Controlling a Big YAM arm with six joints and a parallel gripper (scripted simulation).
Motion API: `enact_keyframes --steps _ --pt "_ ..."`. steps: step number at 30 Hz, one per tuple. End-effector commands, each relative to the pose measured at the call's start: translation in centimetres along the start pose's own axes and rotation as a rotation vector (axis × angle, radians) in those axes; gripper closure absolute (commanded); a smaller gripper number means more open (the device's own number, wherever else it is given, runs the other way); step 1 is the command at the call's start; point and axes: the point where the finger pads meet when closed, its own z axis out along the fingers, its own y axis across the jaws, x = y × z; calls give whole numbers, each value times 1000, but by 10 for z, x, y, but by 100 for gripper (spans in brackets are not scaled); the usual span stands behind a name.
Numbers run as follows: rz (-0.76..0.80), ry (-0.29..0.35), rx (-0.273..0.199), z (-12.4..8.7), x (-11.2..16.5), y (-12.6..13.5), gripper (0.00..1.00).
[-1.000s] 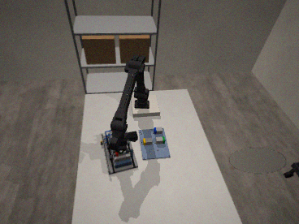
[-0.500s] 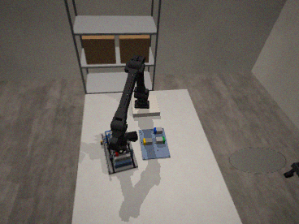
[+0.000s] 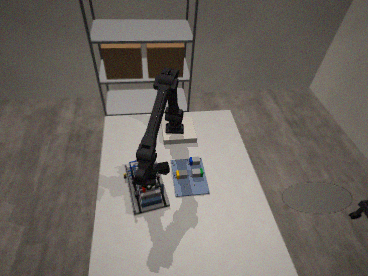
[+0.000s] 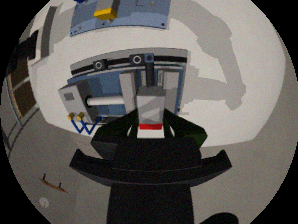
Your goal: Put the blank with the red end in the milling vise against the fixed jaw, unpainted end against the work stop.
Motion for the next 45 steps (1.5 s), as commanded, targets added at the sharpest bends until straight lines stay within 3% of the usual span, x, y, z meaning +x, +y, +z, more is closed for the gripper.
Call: enact_keyframes --steps 1,45 --pt "-5 23 34 -10 10 -7 100" --pt "-19 27 46 -16 3 -11 100"
